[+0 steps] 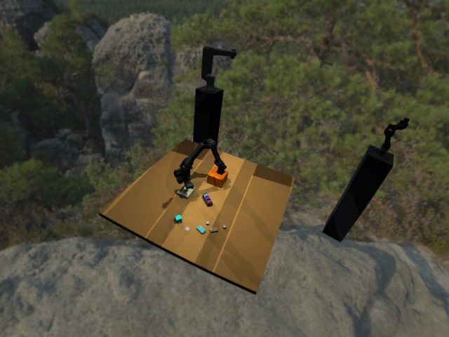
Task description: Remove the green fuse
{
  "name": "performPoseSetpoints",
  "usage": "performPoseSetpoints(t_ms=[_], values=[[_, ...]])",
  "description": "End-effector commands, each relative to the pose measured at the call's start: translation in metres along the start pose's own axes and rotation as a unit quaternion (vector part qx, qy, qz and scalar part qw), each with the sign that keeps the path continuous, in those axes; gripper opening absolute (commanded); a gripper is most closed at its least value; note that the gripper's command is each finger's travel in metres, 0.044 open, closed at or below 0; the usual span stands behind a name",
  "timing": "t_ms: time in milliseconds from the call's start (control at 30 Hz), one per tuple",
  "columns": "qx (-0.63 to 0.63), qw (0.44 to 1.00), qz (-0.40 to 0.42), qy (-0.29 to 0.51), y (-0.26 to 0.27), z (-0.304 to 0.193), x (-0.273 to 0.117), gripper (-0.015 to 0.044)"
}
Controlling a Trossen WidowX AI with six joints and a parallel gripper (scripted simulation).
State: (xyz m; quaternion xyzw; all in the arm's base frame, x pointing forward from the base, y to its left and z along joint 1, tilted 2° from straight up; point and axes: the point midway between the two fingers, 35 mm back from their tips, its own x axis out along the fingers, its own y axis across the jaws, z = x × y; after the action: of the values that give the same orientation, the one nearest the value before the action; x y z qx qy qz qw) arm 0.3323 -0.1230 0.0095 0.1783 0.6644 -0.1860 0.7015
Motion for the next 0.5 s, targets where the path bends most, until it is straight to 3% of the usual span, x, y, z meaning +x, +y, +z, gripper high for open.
performPoseSetpoints(t_ms=[0,167,267,467], values=[[0.000,1.000,0.000,0.000,0.000,0.000,0.000,0.0210],[0.000,1.000,0.000,0.000,0.000,0.000,-0.003,0.0330],[-0.002,1.000,0.001,-0.001,0.000,0.000,-0.035,0.0330],[-0.002,1.000,0.001,-0.001,0.000,0.000,-0.038,0.0330]])
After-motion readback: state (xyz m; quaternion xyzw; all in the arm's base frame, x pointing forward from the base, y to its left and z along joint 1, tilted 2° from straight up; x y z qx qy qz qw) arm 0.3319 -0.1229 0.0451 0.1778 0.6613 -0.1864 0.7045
